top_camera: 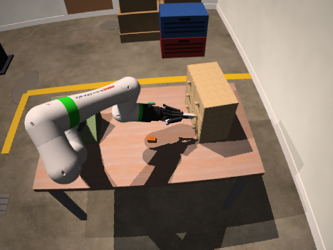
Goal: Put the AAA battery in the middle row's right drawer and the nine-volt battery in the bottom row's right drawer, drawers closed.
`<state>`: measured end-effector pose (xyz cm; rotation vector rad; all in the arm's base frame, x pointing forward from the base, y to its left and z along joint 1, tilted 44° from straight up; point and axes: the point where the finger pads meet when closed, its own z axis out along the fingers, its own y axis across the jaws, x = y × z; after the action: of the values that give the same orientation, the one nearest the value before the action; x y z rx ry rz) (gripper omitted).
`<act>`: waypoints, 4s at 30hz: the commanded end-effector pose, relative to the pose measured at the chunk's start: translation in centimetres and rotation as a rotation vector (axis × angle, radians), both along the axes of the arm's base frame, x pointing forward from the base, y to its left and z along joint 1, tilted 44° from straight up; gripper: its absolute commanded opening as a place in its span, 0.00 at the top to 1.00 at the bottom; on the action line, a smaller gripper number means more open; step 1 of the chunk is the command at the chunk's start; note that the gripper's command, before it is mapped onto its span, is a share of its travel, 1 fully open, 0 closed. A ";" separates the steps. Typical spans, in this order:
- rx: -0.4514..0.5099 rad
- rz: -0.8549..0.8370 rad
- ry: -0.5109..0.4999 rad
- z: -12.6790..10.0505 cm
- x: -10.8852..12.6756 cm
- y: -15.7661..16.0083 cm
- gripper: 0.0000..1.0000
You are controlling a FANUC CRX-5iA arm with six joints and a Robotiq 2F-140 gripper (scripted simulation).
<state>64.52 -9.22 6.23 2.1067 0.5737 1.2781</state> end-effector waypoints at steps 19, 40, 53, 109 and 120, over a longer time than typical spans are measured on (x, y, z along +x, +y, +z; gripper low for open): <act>0.000 0.000 0.000 0.6 -4.9 0.2 1.00; 0.000 0.000 0.000 2.6 -9.7 1.8 1.00; -0.002 -0.011 0.010 2.7 -9.8 1.8 1.00; -0.061 -0.787 0.831 10.5 -18.2 8.6 1.00; -0.065 -0.838 0.885 11.0 -18.7 9.0 1.00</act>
<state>45.85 -0.24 17.12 2.3804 0.0187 -0.1377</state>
